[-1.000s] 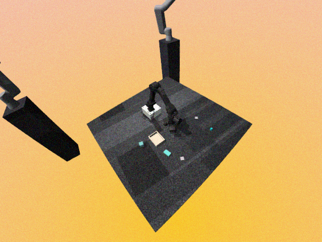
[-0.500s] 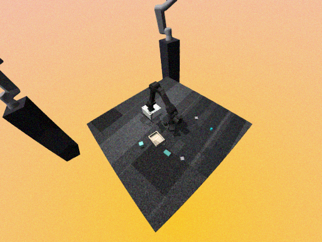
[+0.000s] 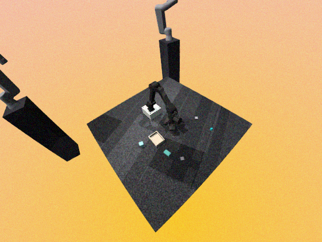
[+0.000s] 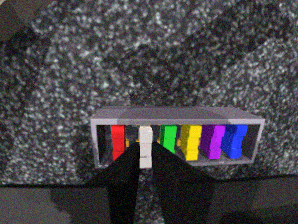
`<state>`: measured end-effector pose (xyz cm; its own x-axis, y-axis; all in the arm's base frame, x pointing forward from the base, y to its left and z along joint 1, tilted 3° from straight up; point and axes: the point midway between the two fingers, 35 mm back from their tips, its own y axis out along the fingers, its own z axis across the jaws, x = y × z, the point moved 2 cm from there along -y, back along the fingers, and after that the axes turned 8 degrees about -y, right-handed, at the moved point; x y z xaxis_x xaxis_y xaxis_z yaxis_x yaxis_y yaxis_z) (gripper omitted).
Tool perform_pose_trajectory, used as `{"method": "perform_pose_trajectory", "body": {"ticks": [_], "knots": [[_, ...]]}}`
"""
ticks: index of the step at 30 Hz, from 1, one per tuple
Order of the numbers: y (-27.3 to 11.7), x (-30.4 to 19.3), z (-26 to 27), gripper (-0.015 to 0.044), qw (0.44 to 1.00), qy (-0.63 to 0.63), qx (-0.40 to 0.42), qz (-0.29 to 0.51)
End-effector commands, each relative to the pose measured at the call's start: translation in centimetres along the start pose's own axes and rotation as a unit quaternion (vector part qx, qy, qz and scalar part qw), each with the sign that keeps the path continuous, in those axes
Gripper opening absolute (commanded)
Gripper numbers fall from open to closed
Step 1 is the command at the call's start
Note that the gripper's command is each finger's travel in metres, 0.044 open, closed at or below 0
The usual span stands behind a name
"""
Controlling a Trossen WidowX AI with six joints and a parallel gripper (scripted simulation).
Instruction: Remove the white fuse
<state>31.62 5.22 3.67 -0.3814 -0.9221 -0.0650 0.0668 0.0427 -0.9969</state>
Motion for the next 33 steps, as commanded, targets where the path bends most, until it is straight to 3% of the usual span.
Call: {"method": "perform_pose_trajectory", "body": {"ticks": [1, 33], "knots": [[-0.2, 0.0, 0.0, 0.0, 1.0, 0.0, 0.001, 0.0], [-1.8, 0.0, 0.1, 0.0, 1.0, 0.002, 0.002, -0.001]]}}
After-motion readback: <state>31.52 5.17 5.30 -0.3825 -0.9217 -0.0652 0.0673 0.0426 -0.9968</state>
